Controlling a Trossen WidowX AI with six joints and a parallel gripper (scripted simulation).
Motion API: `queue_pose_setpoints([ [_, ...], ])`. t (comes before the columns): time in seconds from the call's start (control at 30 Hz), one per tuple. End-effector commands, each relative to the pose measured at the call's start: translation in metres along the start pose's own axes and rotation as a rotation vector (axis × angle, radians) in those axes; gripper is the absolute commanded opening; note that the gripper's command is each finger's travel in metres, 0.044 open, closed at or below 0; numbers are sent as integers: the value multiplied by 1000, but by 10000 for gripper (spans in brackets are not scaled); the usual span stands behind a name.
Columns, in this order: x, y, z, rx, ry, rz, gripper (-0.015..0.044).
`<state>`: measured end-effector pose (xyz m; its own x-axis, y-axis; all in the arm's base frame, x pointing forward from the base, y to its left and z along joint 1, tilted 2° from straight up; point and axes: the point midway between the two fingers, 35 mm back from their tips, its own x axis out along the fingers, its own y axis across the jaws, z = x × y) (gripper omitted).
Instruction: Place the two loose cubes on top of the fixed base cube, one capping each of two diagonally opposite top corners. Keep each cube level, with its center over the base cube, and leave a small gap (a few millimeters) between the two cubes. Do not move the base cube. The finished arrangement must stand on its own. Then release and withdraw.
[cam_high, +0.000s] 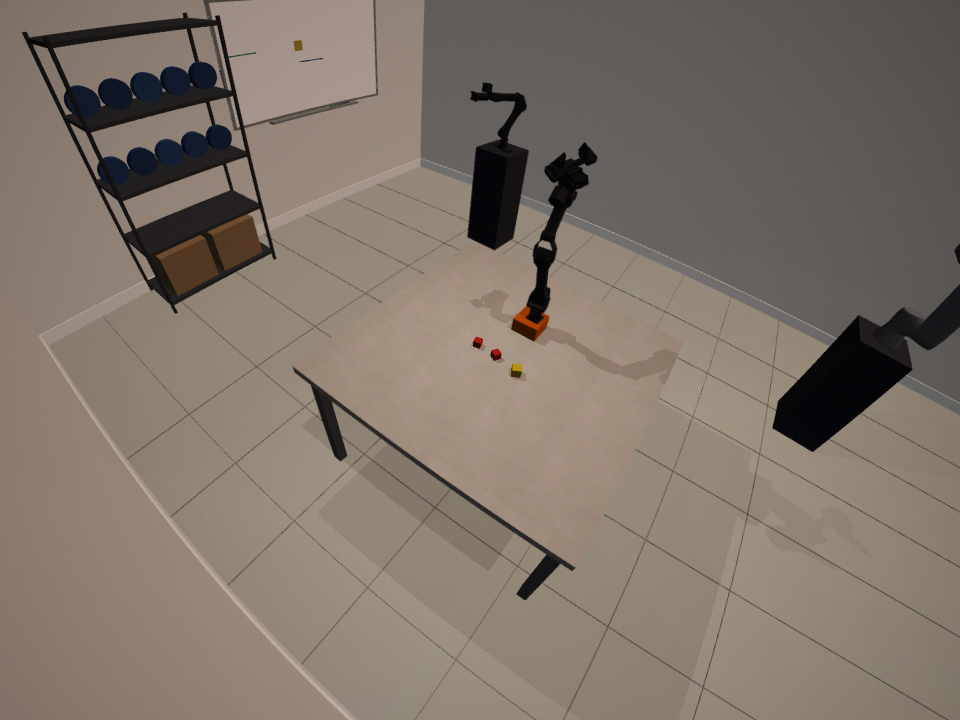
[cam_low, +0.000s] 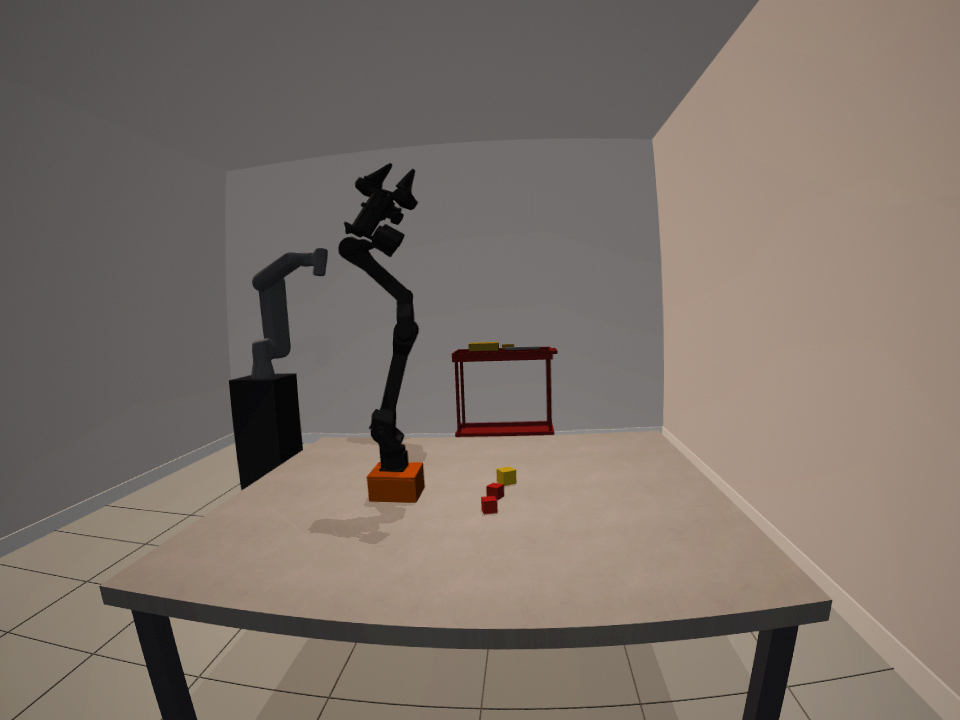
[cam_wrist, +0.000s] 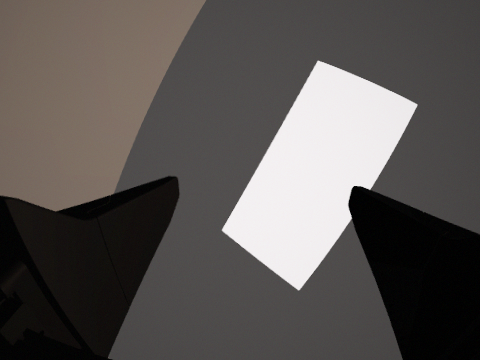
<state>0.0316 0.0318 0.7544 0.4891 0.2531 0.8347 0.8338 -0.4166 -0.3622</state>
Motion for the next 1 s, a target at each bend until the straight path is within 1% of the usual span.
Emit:
queue_pose_setpoints([
  [0.0, 0, -1, 0, 0, 1, -3, 374],
  [0.13, -6, -15, -8, 10, 16, -71, 269],
  [0.17, -8, -22, -12, 14, 25, -101, 265],
  [0.4, -36, -61, -50, 64, 118, -319, 265],
  [0.6, -66, -80, -89, 95, 233, -466, 265],
  [0.8, -102, -86, -137, 123, 393, -587, 265],
  [0.97, -134, -77, -178, 157, 544, -654, 265],
])
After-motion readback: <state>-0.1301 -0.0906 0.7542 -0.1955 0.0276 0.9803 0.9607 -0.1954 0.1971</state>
